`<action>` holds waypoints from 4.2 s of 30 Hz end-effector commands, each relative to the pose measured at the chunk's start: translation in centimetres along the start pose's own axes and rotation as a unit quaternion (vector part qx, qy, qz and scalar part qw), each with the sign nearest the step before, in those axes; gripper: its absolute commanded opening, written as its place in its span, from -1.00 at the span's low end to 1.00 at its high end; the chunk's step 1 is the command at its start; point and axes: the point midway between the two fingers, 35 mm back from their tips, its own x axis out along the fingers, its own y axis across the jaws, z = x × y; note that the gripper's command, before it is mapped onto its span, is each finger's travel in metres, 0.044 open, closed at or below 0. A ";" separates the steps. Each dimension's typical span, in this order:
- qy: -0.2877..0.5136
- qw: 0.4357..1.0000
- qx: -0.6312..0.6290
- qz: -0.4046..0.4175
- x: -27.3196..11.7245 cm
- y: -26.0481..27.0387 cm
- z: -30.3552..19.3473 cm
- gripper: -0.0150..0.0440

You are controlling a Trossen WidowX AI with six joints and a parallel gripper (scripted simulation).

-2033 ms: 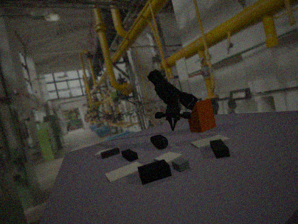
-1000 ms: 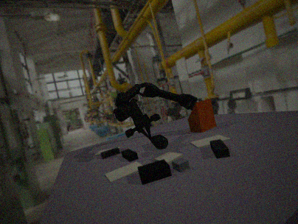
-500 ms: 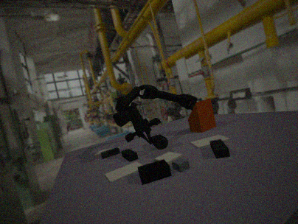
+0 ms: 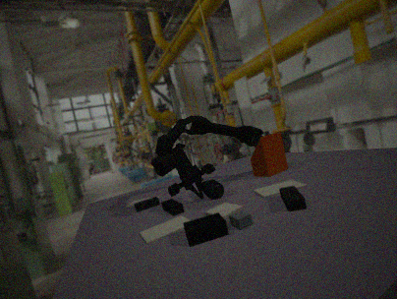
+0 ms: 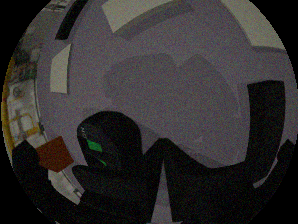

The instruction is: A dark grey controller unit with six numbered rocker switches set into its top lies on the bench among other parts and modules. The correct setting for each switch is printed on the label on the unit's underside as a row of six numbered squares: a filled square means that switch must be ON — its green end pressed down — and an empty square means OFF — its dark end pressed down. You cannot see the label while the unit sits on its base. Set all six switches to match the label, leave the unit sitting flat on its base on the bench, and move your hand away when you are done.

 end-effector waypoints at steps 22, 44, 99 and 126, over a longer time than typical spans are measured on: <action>0.003 1.000 -0.005 0.001 0.8 0.7 0.0 -0.49; 0.003 1.000 -0.005 0.001 1.1 1.6 0.0 -0.49; 0.020 0.999 -0.049 -0.008 -4.3 3.2 0.6 -0.31; 0.092 0.983 -0.046 -0.150 -3.9 9.2 0.8 1.00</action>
